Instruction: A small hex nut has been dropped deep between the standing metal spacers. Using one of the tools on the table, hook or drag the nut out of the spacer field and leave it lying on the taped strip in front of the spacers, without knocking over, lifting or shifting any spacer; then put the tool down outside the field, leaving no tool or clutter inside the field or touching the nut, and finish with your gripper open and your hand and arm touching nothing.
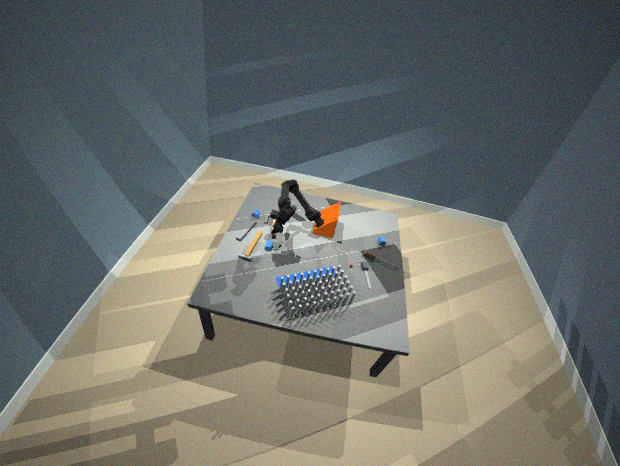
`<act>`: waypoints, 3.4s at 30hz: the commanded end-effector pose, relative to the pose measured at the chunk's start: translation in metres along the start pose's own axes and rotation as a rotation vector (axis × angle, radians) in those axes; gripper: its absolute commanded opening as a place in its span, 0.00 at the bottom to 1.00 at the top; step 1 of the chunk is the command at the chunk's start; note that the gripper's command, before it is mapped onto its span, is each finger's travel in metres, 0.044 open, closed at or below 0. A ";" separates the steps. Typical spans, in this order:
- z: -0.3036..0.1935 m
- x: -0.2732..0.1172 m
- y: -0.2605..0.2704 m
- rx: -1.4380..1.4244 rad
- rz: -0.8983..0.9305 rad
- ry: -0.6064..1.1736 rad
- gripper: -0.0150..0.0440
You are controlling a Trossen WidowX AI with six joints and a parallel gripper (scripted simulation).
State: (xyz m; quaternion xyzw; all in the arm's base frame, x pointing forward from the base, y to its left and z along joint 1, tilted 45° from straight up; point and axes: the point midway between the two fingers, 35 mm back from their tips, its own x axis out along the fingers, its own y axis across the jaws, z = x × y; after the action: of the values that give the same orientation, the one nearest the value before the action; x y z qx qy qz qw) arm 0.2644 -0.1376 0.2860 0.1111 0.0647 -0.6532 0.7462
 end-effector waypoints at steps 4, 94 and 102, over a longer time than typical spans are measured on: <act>-0.036 0.006 0.022 -0.105 0.081 0.121 1.00; -0.422 -0.256 0.130 -1.602 1.559 0.431 1.00; -0.500 -0.316 0.058 -1.960 1.493 0.460 1.00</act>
State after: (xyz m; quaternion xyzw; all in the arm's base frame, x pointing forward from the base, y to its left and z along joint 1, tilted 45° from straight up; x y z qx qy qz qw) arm 0.3404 0.2739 -0.0852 -0.3232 0.5430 0.2773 0.7238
